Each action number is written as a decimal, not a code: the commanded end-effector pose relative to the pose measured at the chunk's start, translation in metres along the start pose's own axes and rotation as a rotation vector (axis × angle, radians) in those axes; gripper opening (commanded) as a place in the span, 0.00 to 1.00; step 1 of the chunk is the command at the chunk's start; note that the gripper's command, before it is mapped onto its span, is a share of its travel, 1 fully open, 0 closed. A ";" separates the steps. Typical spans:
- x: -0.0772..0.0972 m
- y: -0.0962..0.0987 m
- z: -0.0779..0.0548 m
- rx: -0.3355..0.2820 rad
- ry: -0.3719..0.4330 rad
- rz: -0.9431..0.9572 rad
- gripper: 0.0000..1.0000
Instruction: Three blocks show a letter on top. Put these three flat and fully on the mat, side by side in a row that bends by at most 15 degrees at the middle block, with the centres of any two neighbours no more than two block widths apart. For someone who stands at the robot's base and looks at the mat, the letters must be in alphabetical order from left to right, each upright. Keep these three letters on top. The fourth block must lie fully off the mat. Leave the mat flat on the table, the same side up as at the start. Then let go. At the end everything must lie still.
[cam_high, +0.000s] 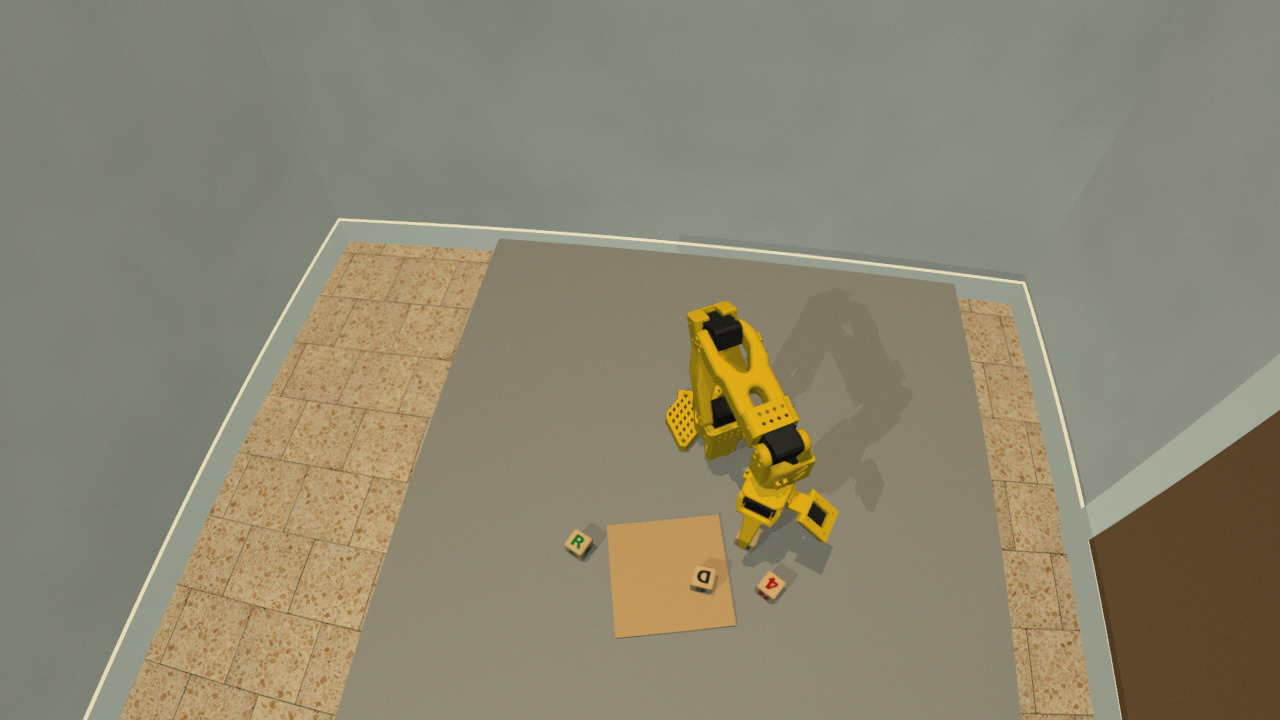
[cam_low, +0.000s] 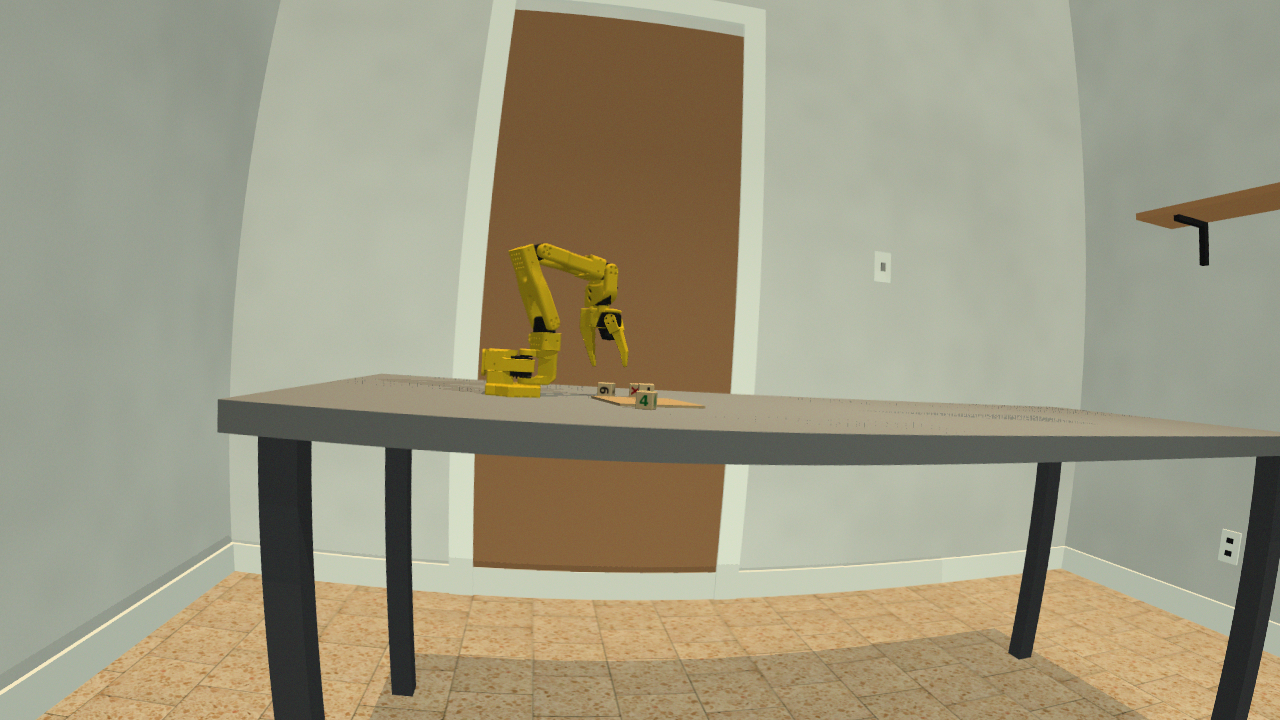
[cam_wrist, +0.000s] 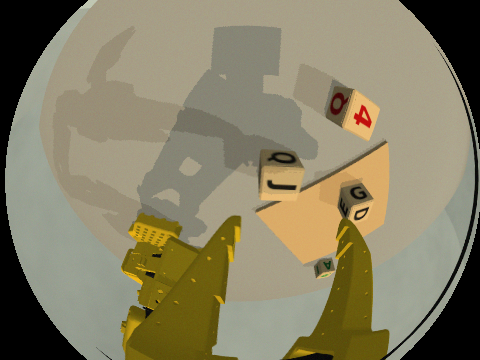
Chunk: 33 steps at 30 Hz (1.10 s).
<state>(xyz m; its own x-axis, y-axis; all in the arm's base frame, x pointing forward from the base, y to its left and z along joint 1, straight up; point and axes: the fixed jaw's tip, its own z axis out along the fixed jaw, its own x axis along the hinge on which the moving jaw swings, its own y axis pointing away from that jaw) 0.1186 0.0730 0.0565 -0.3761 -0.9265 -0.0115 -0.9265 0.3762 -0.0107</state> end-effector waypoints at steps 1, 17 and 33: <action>-0.005 -0.003 -0.005 0.028 -0.037 0.000 0.32; -0.005 -0.001 -0.003 0.016 -0.023 0.003 0.32; -0.005 -0.001 -0.001 0.016 -0.023 0.003 0.32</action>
<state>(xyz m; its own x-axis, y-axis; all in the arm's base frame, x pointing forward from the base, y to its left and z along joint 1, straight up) 0.1173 0.0737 0.0535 -0.3782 -0.9257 0.0002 -0.9257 0.3782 -0.0014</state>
